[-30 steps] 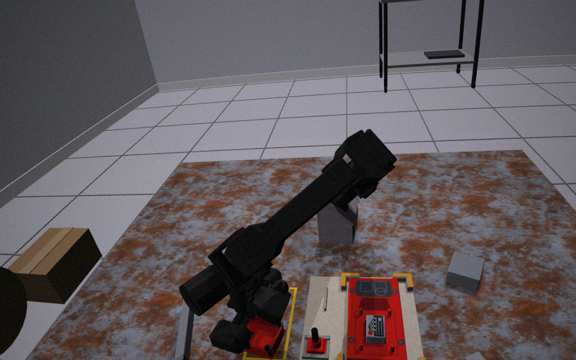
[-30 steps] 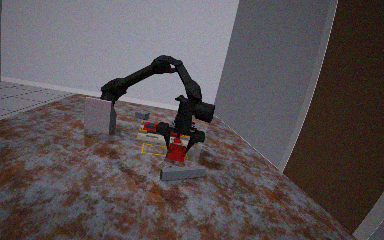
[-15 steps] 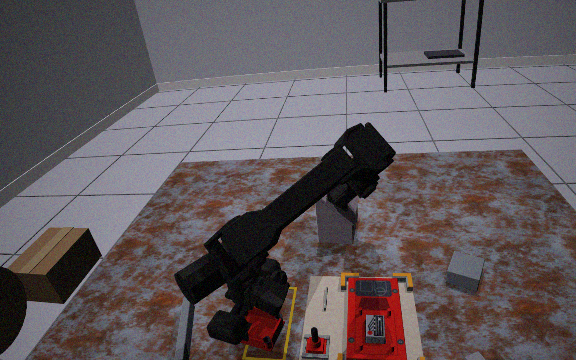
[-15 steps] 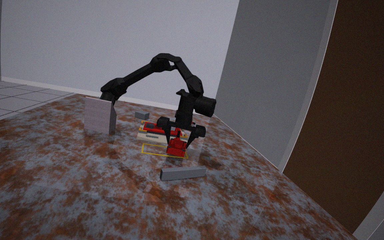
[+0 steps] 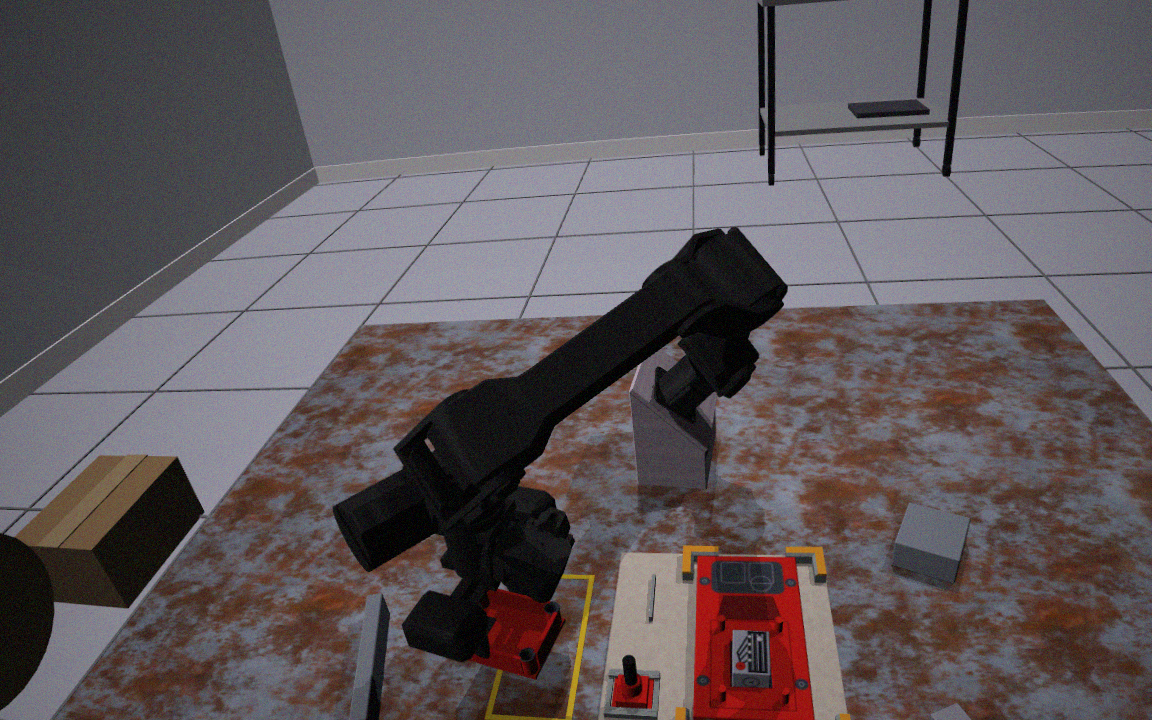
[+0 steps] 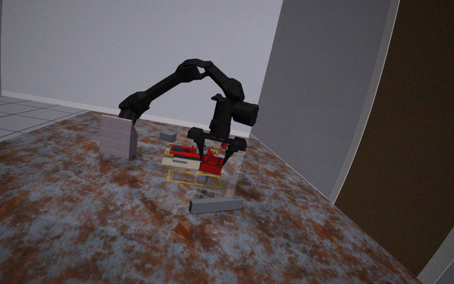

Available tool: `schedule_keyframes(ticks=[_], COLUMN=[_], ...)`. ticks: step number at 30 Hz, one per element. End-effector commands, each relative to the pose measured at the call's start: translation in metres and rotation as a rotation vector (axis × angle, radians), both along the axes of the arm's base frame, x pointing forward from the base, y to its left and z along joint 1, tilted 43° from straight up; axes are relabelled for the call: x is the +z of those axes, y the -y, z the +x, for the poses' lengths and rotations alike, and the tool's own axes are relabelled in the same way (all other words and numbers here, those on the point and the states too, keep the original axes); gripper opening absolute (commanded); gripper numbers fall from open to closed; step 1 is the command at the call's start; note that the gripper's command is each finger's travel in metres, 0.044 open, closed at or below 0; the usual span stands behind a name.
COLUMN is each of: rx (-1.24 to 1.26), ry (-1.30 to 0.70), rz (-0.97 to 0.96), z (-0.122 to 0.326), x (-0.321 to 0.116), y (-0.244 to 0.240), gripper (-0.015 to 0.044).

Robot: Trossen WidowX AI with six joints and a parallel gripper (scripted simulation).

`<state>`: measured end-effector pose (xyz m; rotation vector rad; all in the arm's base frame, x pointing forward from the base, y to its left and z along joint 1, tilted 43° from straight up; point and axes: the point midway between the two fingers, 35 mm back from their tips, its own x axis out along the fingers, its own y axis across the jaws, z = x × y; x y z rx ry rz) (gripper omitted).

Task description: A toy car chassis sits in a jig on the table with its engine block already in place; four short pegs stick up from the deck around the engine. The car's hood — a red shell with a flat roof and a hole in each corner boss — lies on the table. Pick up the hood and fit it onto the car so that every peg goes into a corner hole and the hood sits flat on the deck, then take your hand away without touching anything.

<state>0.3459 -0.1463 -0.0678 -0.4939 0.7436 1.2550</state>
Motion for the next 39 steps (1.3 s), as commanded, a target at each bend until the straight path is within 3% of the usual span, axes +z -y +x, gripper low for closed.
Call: schedule_keyframes(ticks=[1,13,39], rx=[0.004,-0.010,-0.380], ry=[0.006,-0.008,-0.340], rz=[-0.009,0.000,0.068], z=[0.0005,-0.0021,-0.0015], x=[0.0071,0.0132,0.0139], y=[0.0077,0.0122,0.0119], gripper=[0.0000,0.0000,0.0000])
